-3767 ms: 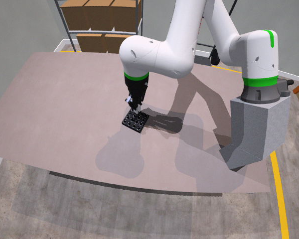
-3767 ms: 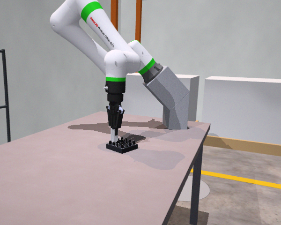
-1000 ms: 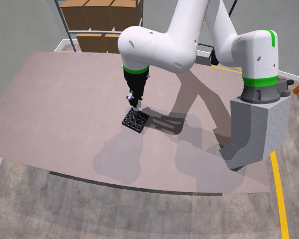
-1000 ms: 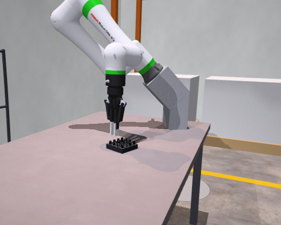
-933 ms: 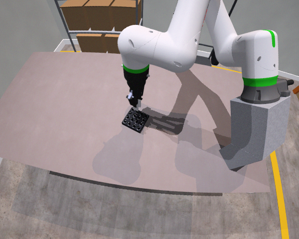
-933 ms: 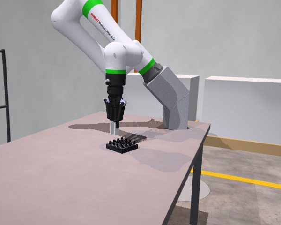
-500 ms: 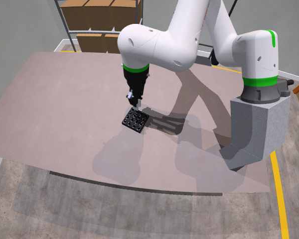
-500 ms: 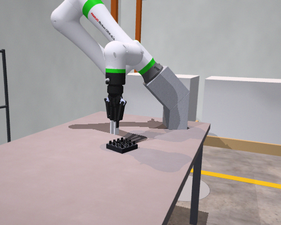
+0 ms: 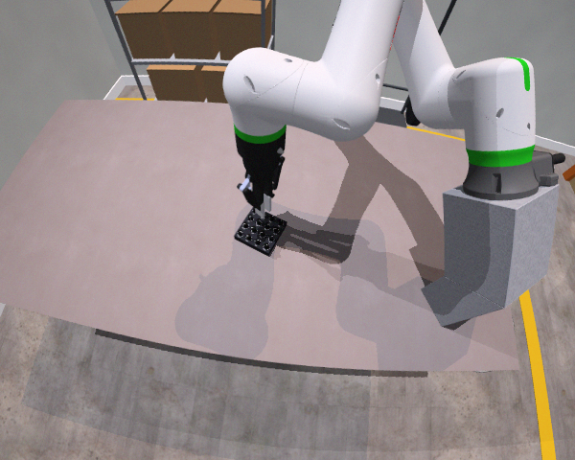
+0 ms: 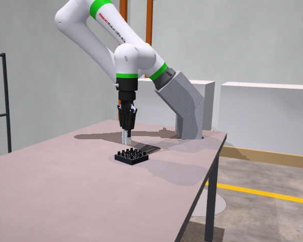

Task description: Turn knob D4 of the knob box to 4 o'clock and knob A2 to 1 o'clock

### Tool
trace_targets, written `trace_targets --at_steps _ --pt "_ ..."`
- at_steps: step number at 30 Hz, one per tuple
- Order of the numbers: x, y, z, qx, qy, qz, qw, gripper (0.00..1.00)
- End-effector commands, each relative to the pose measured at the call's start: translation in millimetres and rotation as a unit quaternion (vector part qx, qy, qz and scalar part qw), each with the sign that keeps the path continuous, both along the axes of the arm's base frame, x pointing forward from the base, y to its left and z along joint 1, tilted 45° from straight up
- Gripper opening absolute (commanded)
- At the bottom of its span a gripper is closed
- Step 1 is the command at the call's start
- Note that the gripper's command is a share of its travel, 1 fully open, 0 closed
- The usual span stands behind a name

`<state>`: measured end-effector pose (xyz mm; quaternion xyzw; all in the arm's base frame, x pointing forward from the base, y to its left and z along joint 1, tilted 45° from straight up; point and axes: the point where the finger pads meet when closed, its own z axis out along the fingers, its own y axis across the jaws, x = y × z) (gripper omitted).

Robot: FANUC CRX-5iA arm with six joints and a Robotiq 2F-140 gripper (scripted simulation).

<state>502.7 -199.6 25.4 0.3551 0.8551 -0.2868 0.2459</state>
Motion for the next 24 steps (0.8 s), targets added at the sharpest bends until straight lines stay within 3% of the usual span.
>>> trace_targets --at_steps 1,12,14,15,24 --pt "0.9 8.2 -4.8 0.012 -0.055 -0.054 0.997 0.12" --pt "1.9 24.4 -14.6 0.046 -0.154 -0.159 0.974 0.12" --pt "1.9 24.4 -14.6 0.046 -0.154 -0.159 0.974 0.12" --pt "2.0 28.8 -17.2 0.054 -0.18 -0.187 0.964 0.12" --pt "2.1 41.2 -24.7 0.079 -0.254 -0.266 0.927 0.12"
